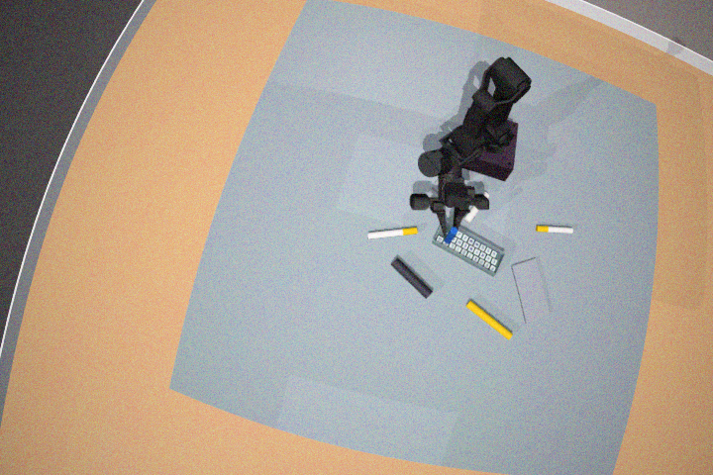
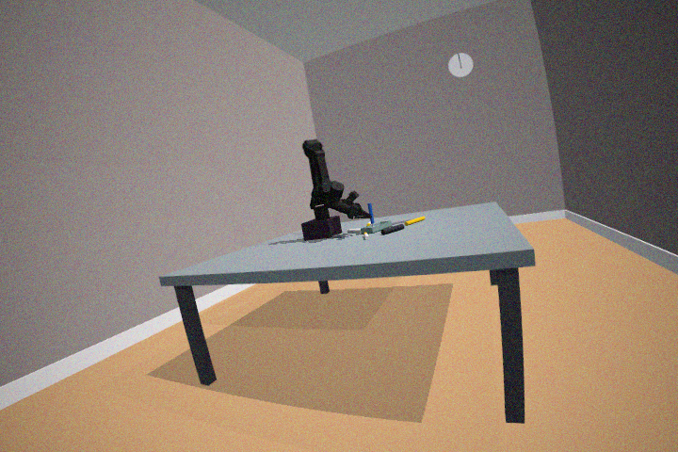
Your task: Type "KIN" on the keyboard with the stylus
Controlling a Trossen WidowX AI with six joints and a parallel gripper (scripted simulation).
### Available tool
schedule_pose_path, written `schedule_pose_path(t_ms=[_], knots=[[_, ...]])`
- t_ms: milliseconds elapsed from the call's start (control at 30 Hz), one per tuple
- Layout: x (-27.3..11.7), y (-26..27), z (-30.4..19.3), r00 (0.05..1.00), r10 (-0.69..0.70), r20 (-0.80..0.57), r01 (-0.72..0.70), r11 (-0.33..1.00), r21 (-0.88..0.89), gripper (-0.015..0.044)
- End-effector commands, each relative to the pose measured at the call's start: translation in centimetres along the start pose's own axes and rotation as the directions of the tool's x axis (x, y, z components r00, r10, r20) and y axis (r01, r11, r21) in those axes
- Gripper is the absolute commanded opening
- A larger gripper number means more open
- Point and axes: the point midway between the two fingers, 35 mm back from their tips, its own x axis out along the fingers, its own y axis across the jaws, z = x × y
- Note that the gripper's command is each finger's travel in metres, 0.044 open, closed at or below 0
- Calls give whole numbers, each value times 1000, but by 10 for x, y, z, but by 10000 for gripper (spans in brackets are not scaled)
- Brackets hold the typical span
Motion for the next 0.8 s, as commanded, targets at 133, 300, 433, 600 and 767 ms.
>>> schedule_pose_path(t_ms=[133,300,433,600,767], knots=[[-3,0,7,1000,3,-1,-3,1000,-3,81],[-8,0,15,1000,3,-1,-3,1000,-3,81],[-12,0,22,1000,2,0,-2,1000,-3,81],[-18,1,30,1000,2,0,-2,1000,-3,81],[-18,1,30,1000,3,2,-3,1000,-4,78]])
